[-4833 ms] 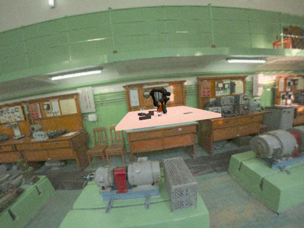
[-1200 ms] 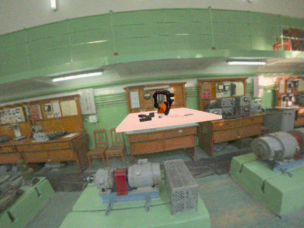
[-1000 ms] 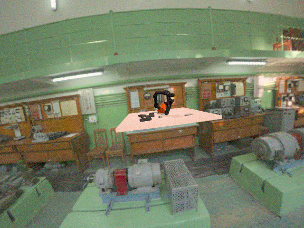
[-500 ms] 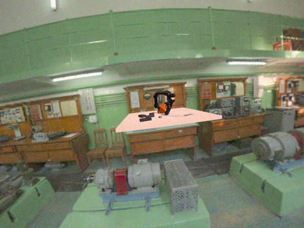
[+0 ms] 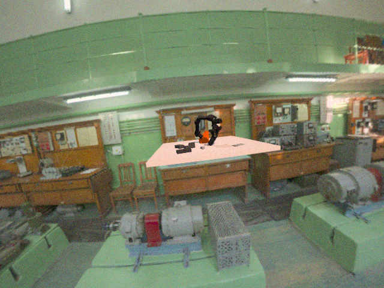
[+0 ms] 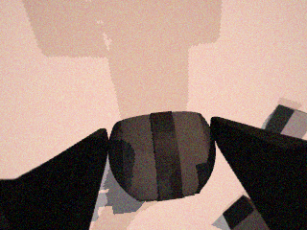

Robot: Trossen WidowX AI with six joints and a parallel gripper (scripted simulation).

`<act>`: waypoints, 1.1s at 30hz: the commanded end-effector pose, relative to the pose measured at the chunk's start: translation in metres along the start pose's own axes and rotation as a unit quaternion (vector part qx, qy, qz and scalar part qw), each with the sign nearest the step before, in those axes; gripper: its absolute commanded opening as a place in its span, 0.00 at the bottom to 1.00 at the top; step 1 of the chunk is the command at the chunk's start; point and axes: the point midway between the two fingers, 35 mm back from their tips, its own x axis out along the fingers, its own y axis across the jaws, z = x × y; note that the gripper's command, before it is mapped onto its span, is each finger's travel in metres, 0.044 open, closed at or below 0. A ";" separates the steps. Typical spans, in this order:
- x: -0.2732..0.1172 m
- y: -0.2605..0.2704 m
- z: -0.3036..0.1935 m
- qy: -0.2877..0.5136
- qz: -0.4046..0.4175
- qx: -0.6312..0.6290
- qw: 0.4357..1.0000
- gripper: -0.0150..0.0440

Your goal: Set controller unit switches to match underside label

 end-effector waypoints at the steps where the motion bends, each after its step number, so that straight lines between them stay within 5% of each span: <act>1: 0.012 0.000 0.002 0.013 0.004 -0.003 1.000 0.83; 33: 0.030 0.000 0.019 0.012 0.003 -0.003 1.000 0.83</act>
